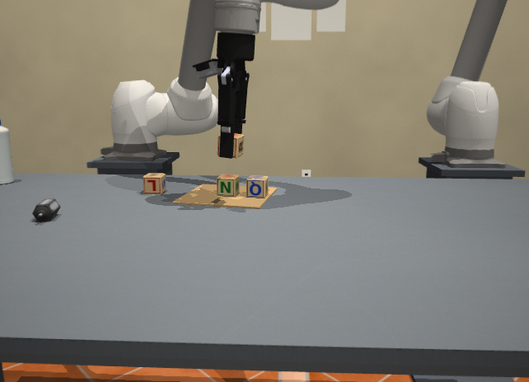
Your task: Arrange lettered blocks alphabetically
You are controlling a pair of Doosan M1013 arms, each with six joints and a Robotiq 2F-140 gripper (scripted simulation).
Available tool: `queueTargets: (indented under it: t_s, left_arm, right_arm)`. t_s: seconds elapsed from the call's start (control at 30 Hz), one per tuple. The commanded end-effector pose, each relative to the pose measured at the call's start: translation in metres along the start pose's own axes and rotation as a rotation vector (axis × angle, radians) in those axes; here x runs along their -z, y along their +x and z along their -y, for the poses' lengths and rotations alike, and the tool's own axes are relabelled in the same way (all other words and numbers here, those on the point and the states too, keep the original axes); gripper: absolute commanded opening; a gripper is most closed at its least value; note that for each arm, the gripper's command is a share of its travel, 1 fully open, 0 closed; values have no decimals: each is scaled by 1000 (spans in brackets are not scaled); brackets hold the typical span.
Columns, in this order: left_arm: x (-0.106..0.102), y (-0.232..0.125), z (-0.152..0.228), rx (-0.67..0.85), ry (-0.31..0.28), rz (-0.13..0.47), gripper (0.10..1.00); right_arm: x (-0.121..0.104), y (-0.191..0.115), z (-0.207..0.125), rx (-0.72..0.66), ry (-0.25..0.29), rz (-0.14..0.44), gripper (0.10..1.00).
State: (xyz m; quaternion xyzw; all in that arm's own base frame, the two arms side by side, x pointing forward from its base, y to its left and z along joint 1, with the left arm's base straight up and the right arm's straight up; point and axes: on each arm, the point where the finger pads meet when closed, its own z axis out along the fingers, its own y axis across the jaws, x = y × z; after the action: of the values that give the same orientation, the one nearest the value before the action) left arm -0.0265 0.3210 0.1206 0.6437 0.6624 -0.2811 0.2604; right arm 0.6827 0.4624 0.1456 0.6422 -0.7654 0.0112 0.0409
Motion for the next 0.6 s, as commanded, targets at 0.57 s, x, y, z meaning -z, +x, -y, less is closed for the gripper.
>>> queueTargets:
  t_s: [0.57]
  left_arm:
    - [0, 0, 0, 0, 0, -1, 1000]
  right_arm:
    - [-28, 112, -93, 73, 39, 77, 330]
